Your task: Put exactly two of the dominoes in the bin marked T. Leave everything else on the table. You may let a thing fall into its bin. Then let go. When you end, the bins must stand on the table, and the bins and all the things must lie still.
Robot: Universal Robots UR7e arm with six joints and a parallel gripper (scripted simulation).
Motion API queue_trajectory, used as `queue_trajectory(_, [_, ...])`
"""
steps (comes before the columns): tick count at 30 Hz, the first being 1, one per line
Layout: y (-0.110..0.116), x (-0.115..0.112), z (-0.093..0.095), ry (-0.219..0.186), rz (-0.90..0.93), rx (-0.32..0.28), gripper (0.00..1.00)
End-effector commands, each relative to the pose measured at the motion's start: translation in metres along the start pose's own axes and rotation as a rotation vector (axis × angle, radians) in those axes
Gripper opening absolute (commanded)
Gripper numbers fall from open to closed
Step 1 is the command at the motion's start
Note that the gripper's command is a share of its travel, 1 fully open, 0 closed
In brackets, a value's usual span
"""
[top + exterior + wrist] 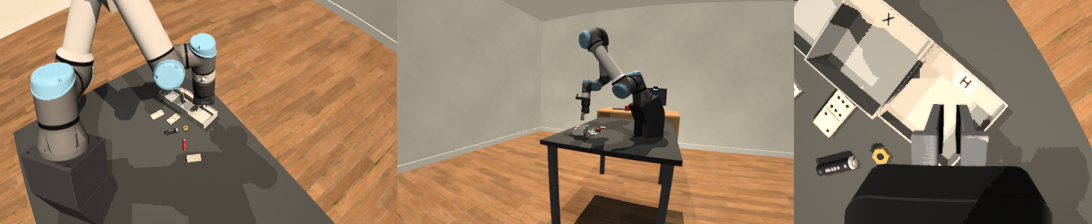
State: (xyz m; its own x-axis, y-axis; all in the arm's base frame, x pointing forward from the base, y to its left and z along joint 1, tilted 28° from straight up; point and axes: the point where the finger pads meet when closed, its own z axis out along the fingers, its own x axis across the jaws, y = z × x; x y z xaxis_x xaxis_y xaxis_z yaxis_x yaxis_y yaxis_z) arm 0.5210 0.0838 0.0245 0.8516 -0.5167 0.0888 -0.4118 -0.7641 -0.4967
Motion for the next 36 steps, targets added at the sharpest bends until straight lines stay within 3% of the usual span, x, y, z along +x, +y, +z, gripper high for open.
queue_trajectory(1, [0.0,0.0,0.0,0.009,0.156,-0.007,0.31])
queue_trajectory(13, [0.0,0.0,0.0,0.019,0.475,-0.019,0.31])
queue_trajectory(14, [0.0,0.0,0.0,0.011,0.395,-0.013,0.31])
queue_trajectory(17, [-0.001,0.001,0.0,0.015,0.445,-0.017,0.31])
queue_trajectory(24, [0.0,0.0,0.0,0.036,0.69,-0.033,0.31])
queue_trajectory(36, [0.0,0.001,0.013,0.037,0.701,-0.034,0.31])
